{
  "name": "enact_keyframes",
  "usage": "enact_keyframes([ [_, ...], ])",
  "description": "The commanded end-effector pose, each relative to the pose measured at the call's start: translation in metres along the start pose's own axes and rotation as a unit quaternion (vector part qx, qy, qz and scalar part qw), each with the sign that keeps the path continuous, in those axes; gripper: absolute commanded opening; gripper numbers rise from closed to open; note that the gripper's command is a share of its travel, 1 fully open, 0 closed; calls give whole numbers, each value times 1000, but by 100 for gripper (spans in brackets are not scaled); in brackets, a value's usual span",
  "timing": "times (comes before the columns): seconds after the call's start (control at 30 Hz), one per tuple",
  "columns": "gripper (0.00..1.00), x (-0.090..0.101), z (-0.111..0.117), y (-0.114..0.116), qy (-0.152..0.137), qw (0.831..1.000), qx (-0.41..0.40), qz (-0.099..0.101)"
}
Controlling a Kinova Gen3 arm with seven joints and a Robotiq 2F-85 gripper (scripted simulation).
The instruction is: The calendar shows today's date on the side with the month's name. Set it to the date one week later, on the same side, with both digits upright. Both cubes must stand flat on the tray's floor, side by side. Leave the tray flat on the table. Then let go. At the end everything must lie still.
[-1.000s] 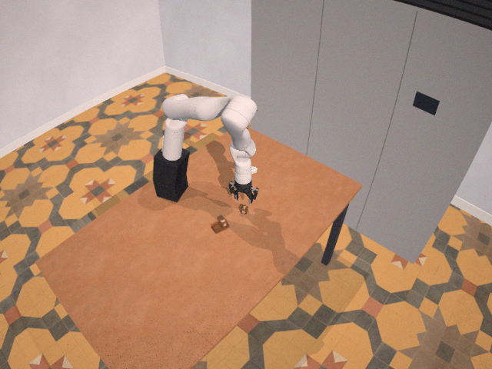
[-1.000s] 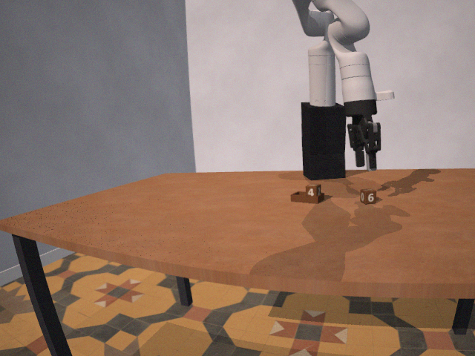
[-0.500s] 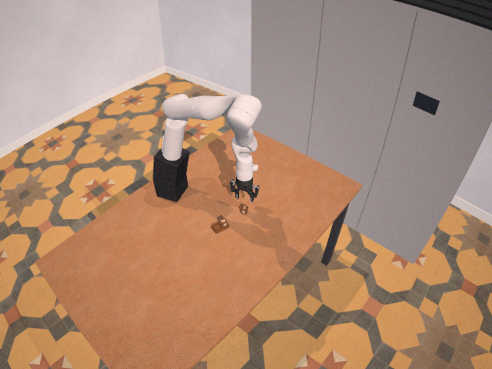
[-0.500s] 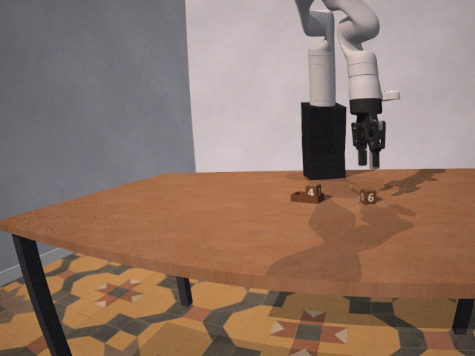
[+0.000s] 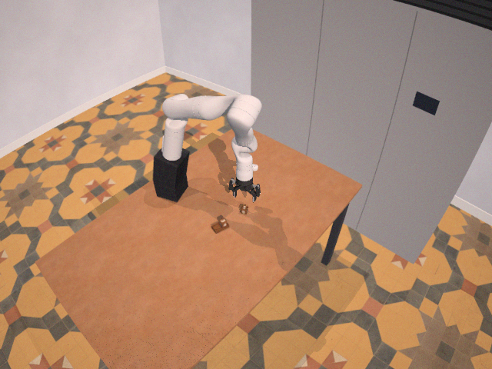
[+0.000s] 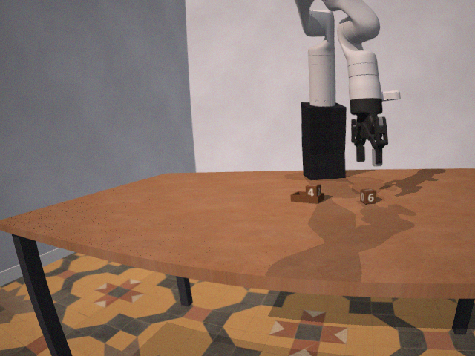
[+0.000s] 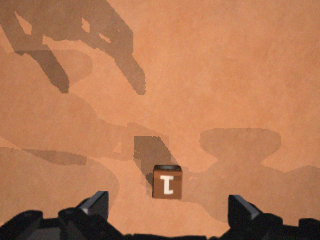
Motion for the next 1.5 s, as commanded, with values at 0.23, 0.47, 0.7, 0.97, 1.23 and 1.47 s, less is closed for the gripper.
enact_keyframes([
  [0.23,100,0,0,0,0,1000,-4,-1],
  [0.47,100,1,0,0,0,999,-34,-1],
  [0.7,100,1,0,0,0,997,-81,-1],
  [0.97,100,2,1,1,0,980,-197,-1],
  [1.23,100,3,1,1,0,952,-307,-1],
  [1.47,100,5,0,1,0,898,-440,-1],
])
Point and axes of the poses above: the point where the finger pads meet when closed, its own x axis back along the fingers, its own y axis across the jaws, z = x × y, the point moved 2 cm from there along x, back along the fingers, and after that the axes turned 11 degrees about x, right-handed, at the moved point
